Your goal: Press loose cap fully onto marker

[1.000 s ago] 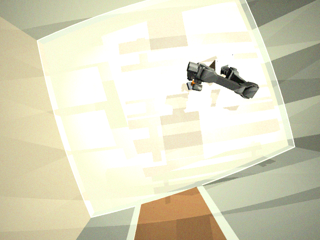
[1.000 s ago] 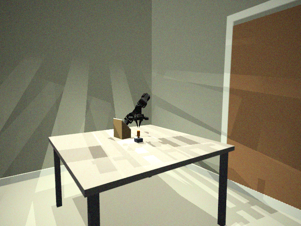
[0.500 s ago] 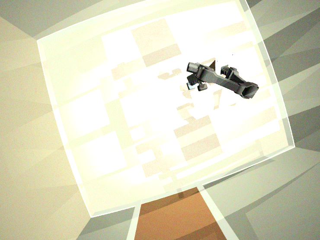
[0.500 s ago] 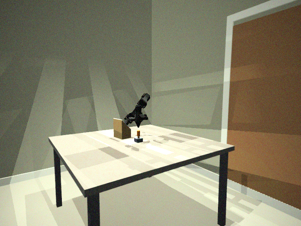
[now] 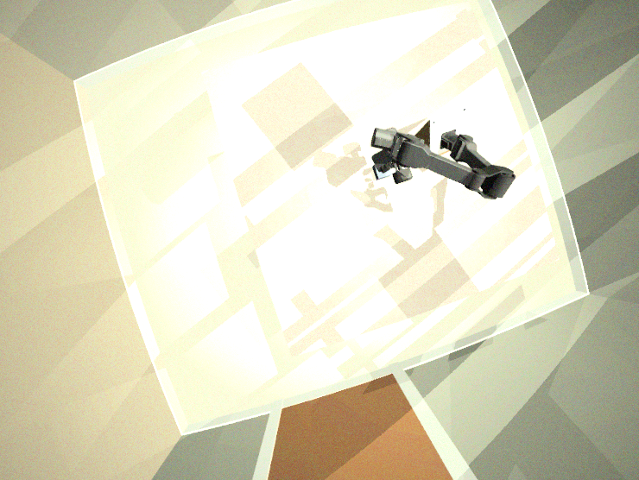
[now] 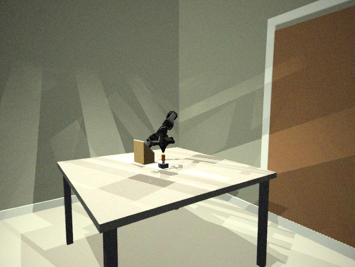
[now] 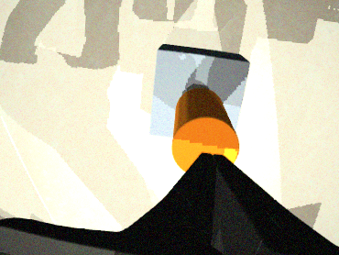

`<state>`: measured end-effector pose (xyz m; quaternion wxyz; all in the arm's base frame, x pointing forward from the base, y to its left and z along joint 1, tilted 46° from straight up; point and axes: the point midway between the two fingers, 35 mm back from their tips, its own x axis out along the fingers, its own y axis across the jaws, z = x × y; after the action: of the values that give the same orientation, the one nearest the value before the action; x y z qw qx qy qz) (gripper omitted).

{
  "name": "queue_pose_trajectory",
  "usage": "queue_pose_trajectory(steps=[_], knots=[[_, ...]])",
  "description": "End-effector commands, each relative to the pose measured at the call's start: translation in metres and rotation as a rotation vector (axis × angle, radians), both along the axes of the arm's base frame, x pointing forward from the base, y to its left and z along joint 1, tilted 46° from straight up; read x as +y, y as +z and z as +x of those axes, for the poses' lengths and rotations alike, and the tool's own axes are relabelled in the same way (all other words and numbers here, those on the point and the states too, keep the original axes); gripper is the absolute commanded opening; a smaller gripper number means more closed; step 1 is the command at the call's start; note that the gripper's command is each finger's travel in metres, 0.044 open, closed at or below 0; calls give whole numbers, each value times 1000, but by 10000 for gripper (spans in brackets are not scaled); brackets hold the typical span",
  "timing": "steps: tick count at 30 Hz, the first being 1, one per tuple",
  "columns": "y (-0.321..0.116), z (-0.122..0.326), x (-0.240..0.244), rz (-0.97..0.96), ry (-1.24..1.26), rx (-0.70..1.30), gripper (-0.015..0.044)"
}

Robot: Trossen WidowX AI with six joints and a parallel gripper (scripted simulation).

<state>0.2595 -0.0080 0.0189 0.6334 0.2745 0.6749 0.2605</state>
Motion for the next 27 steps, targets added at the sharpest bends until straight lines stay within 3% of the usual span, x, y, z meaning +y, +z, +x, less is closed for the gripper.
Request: queue_pose_trajectory(steps=[1,21,27], knots=[[-5,-2,5,7,-6,6,0],[-14,1,12,-2,-7,-8,0],[32,7,-36,-7,-8,-6,0]])
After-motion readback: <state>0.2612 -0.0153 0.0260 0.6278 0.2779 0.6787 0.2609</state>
